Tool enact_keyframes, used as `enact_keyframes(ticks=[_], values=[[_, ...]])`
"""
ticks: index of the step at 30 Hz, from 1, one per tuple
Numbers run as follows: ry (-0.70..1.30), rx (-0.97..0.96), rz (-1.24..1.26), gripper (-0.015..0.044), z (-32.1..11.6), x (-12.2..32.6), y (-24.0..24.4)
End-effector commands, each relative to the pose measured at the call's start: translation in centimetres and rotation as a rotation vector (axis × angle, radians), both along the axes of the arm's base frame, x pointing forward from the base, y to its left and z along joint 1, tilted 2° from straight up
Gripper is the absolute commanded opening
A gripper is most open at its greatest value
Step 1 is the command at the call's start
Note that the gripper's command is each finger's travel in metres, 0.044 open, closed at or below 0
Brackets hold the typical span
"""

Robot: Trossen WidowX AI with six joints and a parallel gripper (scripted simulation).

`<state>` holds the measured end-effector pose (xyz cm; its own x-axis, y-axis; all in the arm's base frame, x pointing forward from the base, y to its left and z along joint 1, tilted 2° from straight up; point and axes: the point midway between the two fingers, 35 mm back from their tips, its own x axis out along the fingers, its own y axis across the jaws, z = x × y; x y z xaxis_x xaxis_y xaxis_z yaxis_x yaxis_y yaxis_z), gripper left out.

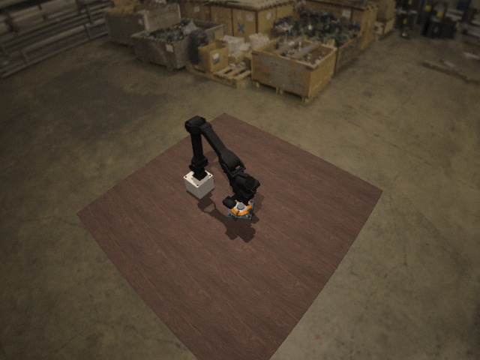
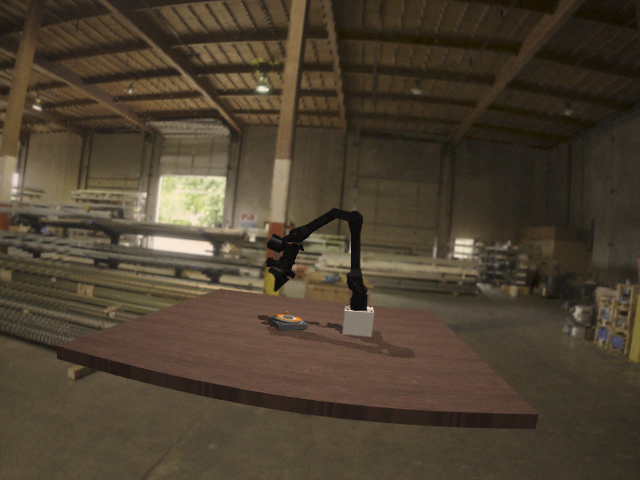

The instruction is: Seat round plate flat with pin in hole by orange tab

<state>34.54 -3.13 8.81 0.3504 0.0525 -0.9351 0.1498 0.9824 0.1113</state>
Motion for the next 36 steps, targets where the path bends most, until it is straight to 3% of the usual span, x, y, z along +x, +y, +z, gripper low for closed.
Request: enact_keyframes(ticks=[1, 9, 18, 36], values=[[0.267, -0.091, 0.116, 0.0, -4.2, -5.8, -1.5], [0.293, -0.097, 0.129, 0.0, -4.9, -6.1, -1.7], [0.294, -0.097, 0.129, 0.0, -9.3, -5.8, -1.8], [0.292, -0.097, 0.129, 0.0, -9.3, -3.9, -1.6]])
